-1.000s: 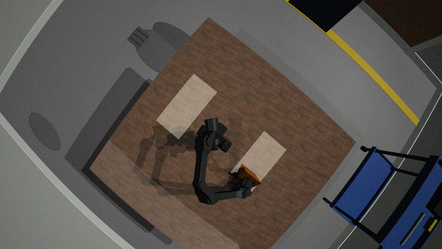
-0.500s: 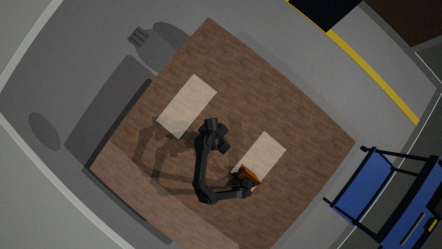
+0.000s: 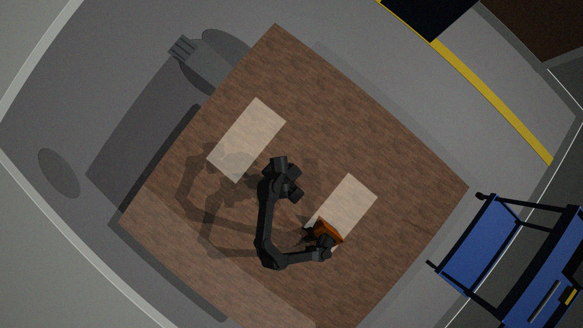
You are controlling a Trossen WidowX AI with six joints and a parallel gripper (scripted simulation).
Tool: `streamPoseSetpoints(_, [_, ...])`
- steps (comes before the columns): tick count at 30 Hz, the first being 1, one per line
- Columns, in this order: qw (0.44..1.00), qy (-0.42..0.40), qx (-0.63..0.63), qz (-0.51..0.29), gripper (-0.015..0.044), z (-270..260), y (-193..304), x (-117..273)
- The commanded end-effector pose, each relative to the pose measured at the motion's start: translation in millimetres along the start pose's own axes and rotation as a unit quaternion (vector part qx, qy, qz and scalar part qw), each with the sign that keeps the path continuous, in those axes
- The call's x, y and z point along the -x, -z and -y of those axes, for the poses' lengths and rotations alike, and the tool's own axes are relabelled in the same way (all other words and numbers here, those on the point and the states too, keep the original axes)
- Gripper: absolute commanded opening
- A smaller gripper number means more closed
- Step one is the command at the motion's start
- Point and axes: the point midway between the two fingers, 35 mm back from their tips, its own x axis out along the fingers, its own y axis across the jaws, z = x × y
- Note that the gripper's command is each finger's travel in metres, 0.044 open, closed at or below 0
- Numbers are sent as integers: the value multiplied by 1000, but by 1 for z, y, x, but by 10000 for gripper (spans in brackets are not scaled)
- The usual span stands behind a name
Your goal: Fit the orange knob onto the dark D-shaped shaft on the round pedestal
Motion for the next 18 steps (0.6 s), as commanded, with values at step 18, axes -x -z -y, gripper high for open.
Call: streamPoseSetpoints(18, [1000, 1, -3, 0, 0, -2, -1, 3])
